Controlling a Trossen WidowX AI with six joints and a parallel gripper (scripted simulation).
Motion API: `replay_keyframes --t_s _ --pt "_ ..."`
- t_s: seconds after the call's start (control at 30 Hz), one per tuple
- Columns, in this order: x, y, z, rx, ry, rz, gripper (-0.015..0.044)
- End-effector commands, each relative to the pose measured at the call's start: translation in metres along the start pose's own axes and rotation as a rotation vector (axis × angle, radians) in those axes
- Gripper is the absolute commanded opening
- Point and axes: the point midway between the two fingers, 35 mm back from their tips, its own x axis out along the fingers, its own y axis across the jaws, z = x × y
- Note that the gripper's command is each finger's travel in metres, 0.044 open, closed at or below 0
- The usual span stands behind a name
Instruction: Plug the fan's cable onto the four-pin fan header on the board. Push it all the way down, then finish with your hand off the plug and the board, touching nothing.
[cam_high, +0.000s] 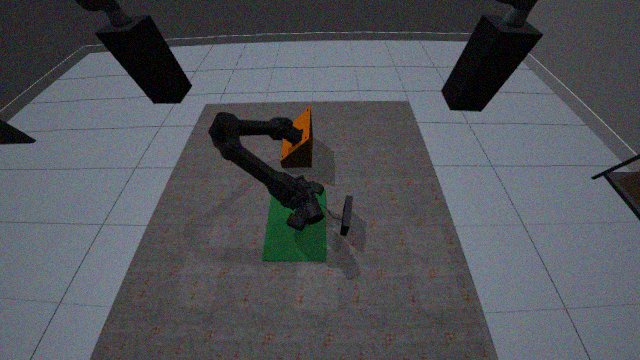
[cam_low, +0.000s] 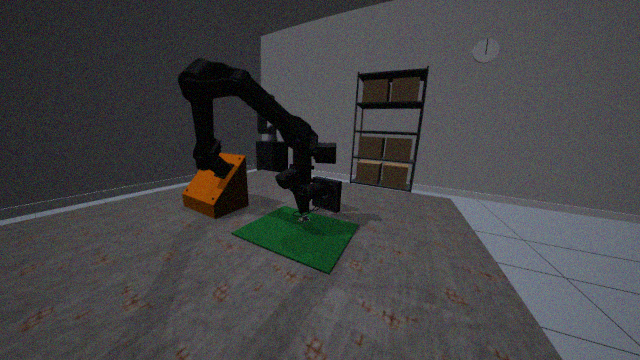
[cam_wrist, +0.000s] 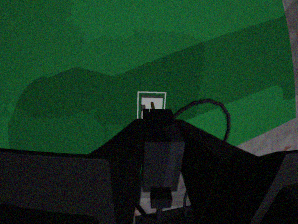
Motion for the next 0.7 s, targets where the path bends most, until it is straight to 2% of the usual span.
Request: replay_keyframes --t_s 0.0,0.67 --pt "0.0005 0.001 0.0011 -0.006 -0.004 0.003 0.0" --pt "0.0012 0.004 -0.0003 -0.002 -0.004 0.003 0.0"
